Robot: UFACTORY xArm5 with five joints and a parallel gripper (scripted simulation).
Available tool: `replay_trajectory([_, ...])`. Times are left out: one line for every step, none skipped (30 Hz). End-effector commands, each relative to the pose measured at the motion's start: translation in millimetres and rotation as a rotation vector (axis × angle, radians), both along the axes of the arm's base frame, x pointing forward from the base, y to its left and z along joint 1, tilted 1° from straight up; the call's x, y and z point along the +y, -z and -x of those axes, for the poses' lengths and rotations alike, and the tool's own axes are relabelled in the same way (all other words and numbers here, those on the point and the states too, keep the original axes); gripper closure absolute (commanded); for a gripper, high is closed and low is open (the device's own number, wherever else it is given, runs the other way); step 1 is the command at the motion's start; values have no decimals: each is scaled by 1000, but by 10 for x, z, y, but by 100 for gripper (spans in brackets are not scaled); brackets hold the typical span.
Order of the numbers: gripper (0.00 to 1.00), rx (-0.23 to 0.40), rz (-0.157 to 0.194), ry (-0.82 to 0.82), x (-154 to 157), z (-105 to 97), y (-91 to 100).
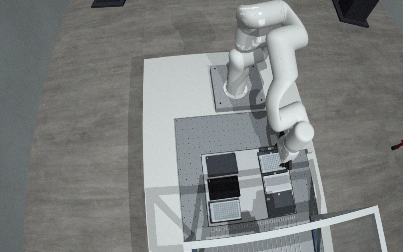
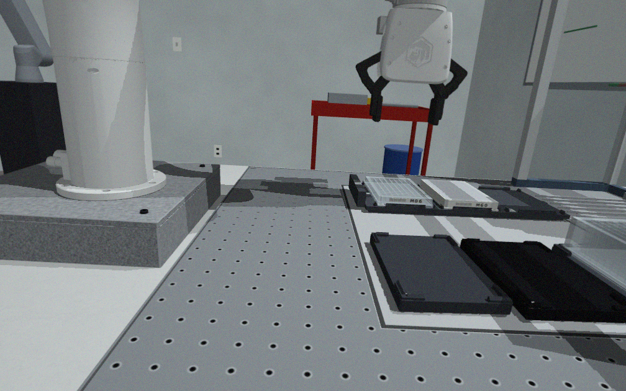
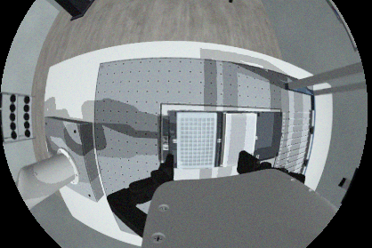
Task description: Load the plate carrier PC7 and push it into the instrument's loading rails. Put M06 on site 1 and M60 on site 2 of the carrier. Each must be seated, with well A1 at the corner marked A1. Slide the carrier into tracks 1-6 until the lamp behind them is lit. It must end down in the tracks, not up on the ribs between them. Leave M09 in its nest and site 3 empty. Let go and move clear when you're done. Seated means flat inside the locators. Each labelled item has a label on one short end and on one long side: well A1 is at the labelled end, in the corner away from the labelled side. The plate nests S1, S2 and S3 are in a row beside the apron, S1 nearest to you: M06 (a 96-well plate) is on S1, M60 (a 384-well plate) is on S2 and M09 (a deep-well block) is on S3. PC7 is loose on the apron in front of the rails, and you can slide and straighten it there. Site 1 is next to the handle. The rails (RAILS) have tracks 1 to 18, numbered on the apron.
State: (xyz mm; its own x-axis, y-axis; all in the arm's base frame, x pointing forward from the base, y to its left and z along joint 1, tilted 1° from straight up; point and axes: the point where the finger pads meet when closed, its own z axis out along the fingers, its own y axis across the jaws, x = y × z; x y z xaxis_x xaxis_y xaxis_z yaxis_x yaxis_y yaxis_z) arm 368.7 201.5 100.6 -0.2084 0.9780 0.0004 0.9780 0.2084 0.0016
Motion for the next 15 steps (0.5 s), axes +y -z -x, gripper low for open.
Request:
replay_trajectory([0,-4,-2,23,-20,-54,-11])
replay_trajectory([0,-4,-2,23,-47,-96,-7])
replay_trajectory([0,-4,-2,23,-74,-138,-4])
replay_trajectory([0,-4,-2,23,-101,-180,0])
replay_trajectory([0,-4,-2,23,-127,-223,3])
replay_trajectory([0,-4,-2,23,-154,-265,6])
replay_trajectory([0,-4,-2,23,-181,-307,10])
replay_trajectory([0,-4,-2,23,-208,-349,13])
replay_trajectory([0,-5,-2,23,-234,-392,17])
replay_trajectory([0,-5,-2,23,-261,-434,20])
replay_trajectory([0,-5,-2,23,-288,-476,24])
replay_trajectory([0,-5,-2,23,-314,-518,27])
replay_trajectory([0,-5,-2,23,-341,-561,30])
replay_trajectory([0,-5,-2,23,-341,-561,30])
replay_trajectory([0,-5,-2,23,-341,-561,30])
